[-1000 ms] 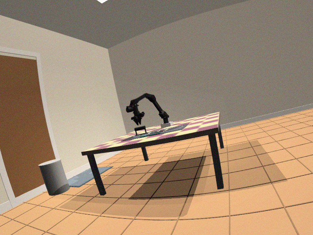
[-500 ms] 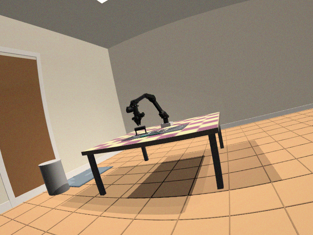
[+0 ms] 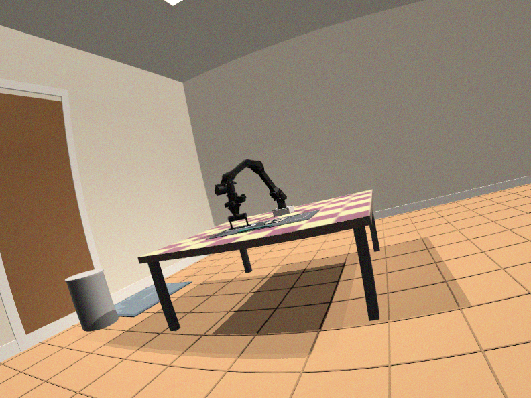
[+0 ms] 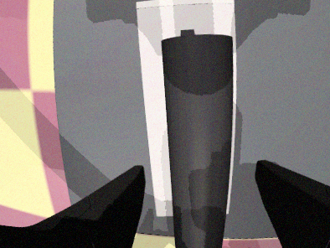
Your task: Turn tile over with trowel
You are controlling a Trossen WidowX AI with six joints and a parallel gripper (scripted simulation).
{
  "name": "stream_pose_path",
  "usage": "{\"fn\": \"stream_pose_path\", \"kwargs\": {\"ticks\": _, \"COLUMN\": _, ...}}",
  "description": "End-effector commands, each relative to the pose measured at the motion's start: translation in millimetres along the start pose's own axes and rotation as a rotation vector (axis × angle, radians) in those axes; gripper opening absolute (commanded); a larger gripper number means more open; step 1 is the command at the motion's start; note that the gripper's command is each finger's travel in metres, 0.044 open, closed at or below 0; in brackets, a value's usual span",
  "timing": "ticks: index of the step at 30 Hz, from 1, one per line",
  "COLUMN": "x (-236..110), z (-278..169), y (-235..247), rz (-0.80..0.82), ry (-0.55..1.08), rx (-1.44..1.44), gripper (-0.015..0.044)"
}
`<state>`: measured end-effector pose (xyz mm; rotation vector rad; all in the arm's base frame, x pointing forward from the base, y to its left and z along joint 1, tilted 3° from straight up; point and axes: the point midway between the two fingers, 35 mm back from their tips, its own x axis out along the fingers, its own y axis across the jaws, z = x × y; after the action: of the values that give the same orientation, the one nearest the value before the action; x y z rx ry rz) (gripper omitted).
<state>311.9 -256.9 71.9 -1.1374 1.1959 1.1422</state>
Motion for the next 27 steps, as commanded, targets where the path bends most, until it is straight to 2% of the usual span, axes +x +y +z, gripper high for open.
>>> {"fn": "stream_pose_path", "kwargs": {"ticks": 1, "x": 7.1, "z": -0.2, "y": 0.2, "rz": 0.0, "ry": 0.002, "rx": -0.003, "gripper": 0.027}}
{"fn": "stream_pose_path", "kwargs": {"ticks": 8, "x": 16.0, "z": -0.1, "y": 0.5, "rz": 0.0, "ry": 0.002, "rx": -0.003, "gripper": 0.027}}
{"fn": "stream_pose_path", "kwargs": {"ticks": 13, "x": 16.0, "z": -0.1, "y": 0.5, "rz": 0.0, "ry": 0.002, "rx": -0.003, "gripper": 0.0139}}
{"fn": "stream_pose_path", "kwargs": {"ticks": 14, "x": 16.0, "z": -0.1, "y": 0.5, "rz": 0.0, "ry": 0.002, "rx": -0.003, "gripper": 0.0132}}
{"fn": "stream_pose_path", "kwargs": {"ticks": 27, "x": 16.0, "z": -0.1, "y": 0.5, "rz": 0.0, "ry": 0.002, "rx": -0.003, "gripper": 0.013}}
